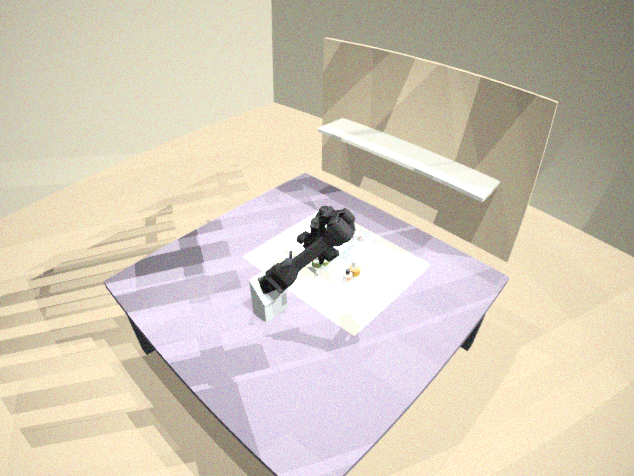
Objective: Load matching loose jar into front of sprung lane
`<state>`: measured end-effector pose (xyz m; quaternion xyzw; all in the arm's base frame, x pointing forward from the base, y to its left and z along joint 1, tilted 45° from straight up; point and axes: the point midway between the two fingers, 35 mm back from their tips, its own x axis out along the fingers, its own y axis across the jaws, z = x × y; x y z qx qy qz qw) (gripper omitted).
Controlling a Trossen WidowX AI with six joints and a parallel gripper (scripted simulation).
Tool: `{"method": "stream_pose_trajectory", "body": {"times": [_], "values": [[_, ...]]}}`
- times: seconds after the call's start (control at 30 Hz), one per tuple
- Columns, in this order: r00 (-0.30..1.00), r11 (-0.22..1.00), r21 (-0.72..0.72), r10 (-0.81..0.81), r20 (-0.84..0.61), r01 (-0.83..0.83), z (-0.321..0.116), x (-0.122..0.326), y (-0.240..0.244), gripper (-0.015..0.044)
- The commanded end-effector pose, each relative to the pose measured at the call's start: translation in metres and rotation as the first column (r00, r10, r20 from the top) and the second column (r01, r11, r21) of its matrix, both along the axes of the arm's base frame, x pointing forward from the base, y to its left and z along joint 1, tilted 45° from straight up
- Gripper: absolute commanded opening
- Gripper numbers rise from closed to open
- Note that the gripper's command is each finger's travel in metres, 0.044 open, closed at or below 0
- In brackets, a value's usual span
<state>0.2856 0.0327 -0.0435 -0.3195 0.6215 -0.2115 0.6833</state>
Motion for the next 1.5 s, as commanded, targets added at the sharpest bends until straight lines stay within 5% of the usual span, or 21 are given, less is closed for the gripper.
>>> {"method": "stream_pose_trajectory", "body": {"times": [0.0,1.47], "values": [[1.0,1.0,-0.005,0.004,0.001,-0.004,0.0,0.002,0.0,0.0],[1.0,1.0,-0.005,0.005,0.002,-0.005,0.001,0.017,0.002,0.0]]}}
